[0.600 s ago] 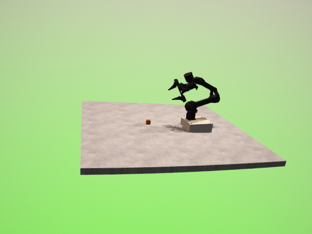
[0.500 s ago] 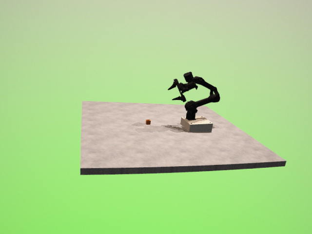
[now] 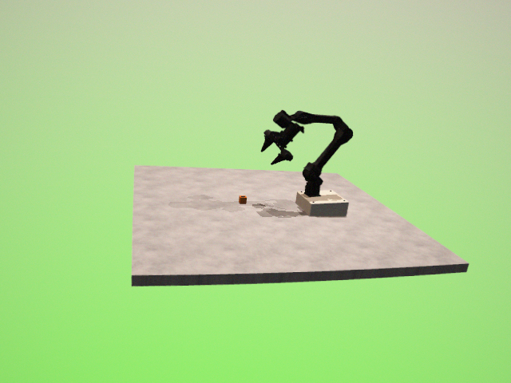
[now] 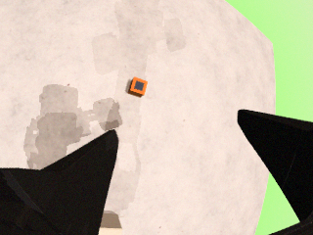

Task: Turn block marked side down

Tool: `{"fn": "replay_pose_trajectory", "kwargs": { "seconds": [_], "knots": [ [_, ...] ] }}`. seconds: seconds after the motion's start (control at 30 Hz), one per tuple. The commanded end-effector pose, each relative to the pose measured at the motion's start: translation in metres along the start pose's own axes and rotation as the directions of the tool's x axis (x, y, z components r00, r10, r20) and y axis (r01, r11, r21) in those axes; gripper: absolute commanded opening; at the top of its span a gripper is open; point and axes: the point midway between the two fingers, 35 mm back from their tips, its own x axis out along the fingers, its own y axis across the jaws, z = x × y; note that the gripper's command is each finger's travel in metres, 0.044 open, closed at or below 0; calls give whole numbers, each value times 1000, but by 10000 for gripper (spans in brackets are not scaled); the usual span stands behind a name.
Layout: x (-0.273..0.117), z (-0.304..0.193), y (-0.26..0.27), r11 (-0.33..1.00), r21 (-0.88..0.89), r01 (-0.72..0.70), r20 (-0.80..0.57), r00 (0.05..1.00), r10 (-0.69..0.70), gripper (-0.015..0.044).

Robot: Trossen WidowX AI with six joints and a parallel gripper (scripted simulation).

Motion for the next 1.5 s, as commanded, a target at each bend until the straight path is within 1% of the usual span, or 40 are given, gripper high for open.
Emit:
{"fn": "replay_pose_trajectory", "kwargs": {
  "seconds": [0.0, 0.27, 0.47, 0.53, 0.73, 0.83, 0.87, 1.03, 1.13, 1.47],
  "knots": [
    [22, 15, -2, 993, 88, -77, -81, 993, 84, 440],
    [87, 38, -3, 934, 306, -185, -239, 935, 263, 440],
    [146, 40, 2, 848, 487, -208, -336, 852, 402, 440],
    [159, 39, 4, 827, 523, -207, -353, 831, 431, 440],
    [163, 37, 5, 824, 527, -206, -355, 828, 434, 440],
    [187, 24, 18, 824, 527, -206, -356, 828, 434, 440],
    [189, 23, 20, 824, 527, -206, -356, 828, 434, 440],
    [190, 22, 20, 824, 527, -206, -356, 828, 434, 440],
    [199, 17, 26, 824, 527, -206, -356, 828, 434, 440],
    [207, 14, 30, 824, 527, -206, -356, 828, 434, 440]
  ]
}}
